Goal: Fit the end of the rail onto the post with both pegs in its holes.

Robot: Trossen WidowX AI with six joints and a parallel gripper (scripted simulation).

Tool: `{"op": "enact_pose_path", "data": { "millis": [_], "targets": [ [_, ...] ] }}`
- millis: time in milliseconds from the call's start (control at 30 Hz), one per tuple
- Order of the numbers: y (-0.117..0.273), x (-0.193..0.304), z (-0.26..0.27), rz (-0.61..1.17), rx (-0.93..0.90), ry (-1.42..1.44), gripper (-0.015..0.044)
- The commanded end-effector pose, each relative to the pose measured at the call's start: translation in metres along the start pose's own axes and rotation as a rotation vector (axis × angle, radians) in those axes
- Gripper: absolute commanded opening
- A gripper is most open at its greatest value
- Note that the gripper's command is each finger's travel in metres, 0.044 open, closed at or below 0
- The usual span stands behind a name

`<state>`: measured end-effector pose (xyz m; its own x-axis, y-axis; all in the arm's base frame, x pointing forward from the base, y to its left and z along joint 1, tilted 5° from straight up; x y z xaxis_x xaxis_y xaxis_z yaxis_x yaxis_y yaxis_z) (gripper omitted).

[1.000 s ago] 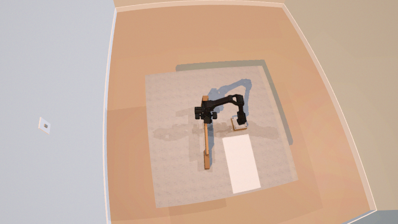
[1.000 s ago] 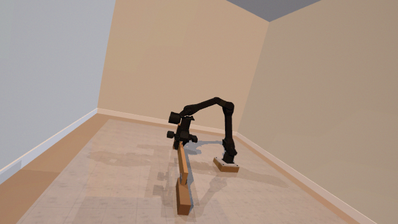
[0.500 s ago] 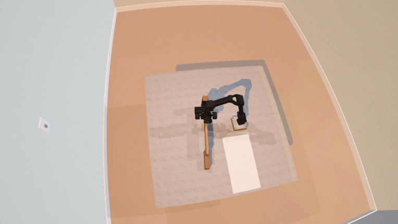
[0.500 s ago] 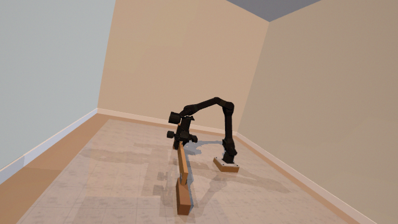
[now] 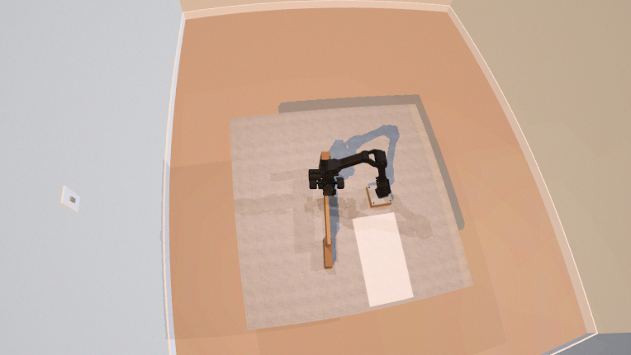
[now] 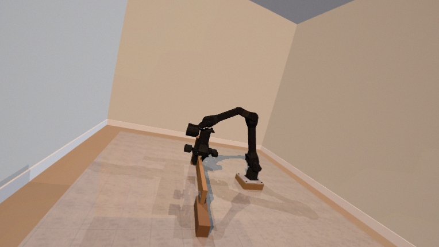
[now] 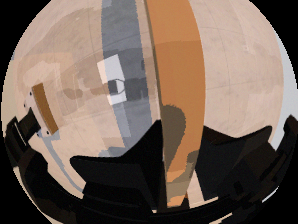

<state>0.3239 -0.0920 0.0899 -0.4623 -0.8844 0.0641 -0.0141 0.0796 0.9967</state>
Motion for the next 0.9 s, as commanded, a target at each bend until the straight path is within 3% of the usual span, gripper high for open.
{"op": "enact_pose_path", "data": {
  "millis": [0, 867],
  "targets": [
    [0.0029, 0.0034, -0.0011, 0.008, 0.005, -0.001, 0.0000],
    [0.0024, 0.0087, -0.0027, 0.009, 0.005, -0.001, 0.0000]
  ]
}}
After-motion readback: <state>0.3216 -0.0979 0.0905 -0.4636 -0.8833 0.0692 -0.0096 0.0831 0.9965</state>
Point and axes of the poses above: the point midway between the two fingers, 35 mm back from their tips, its own y axis back along the fingers, its own z axis across the jaws, x = y × z, the point moved 2 cm from there along y, back along the fingers, and after that the axes turned 13 degrees about -y, right-handed, at the moved point
